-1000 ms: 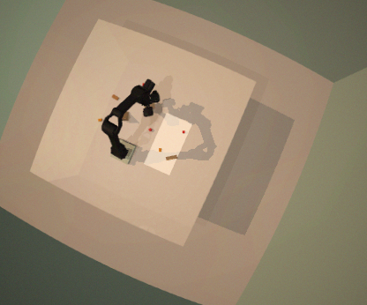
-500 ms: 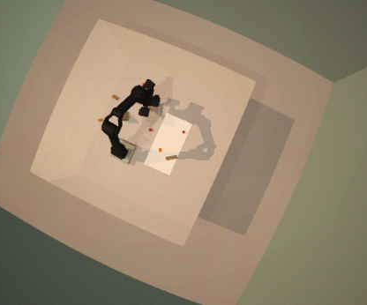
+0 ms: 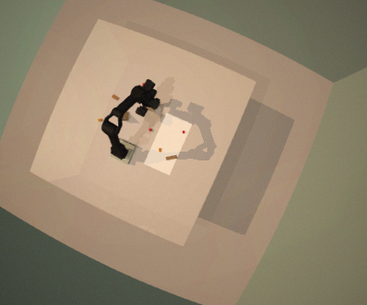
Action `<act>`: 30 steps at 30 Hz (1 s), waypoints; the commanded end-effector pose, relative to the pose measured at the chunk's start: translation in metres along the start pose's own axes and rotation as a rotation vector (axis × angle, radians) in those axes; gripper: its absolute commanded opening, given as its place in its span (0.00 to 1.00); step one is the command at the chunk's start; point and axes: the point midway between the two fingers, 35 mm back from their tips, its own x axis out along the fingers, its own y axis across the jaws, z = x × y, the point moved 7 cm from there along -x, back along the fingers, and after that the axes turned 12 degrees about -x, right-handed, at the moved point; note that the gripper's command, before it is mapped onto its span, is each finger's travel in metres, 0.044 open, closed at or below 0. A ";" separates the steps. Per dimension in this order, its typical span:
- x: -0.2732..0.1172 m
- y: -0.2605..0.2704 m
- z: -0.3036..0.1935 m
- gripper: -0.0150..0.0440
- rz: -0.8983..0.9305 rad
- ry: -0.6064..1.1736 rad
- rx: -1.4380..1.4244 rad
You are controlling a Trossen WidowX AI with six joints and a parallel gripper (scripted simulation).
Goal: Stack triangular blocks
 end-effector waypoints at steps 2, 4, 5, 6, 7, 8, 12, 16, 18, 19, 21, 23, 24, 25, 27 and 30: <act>0.002 -0.001 0.000 0.25 -0.003 -0.002 0.013; 0.005 0.000 0.000 0.25 -0.003 -0.002 0.011; 0.007 0.000 0.000 0.25 -0.002 -0.002 0.011; 0.009 0.000 0.000 0.25 -0.002 -0.001 0.010; 0.010 0.000 0.000 0.25 -0.002 -0.001 0.009; 0.012 0.000 0.000 0.25 -0.002 -0.001 0.008; 0.018 0.000 0.000 0.25 0.000 0.000 0.004; 0.024 0.000 0.000 0.25 0.001 0.000 0.000; 0.026 0.000 0.000 0.25 0.001 0.000 -0.002; 0.027 0.000 0.000 0.25 0.001 0.000 -0.002; 0.027 0.000 0.000 0.25 0.001 0.000 -0.002; 0.027 0.000 0.000 0.25 0.001 0.000 -0.002; 0.027 0.000 0.000 0.25 0.001 0.000 -0.002; 0.027 0.000 0.000 0.25 0.001 0.000 -0.002; 0.027 0.000 0.000 0.25 0.001 0.000 -0.002; 0.025 0.000 0.000 0.39 0.004 -0.001 0.003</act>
